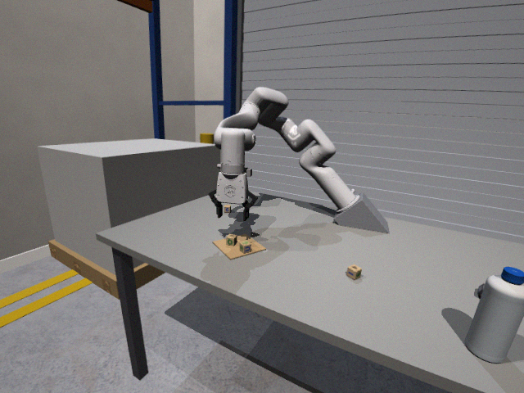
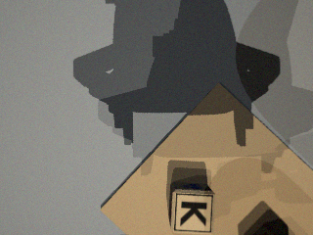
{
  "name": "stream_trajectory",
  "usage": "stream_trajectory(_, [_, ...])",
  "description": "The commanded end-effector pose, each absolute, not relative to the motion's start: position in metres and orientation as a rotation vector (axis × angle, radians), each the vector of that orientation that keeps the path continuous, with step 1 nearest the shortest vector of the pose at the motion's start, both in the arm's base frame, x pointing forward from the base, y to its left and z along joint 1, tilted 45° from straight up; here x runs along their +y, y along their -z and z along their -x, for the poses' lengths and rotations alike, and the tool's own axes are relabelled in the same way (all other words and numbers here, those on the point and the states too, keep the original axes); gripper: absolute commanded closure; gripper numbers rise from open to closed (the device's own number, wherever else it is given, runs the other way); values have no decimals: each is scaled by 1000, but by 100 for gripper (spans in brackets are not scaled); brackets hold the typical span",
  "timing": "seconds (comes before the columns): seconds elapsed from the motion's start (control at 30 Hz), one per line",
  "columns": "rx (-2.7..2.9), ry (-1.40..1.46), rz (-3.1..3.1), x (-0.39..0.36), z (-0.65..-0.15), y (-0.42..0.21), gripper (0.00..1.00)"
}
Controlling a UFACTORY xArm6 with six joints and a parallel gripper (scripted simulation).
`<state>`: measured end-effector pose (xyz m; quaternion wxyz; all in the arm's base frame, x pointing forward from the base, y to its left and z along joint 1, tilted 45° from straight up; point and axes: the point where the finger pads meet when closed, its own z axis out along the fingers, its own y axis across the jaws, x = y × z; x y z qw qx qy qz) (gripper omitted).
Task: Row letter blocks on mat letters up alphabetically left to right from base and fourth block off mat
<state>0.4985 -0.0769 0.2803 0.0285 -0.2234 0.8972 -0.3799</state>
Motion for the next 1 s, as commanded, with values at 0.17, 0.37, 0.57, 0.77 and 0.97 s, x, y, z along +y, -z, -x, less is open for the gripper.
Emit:
stream_trajectory(0.17, [2761,1163,586,-81,-498,-285,31])
stream_trajectory(0.37, [2761,1163,586,-81,-498,-285,31])
stream_trajectory(0.57, [2761,1163,586,-81,-498,-285,31])
stream_trajectory(0.77, [2761,1163,586,-81,-498,-285,31])
stream_trajectory(0.97, [2761,1163,586,-82,-498,-284,31])
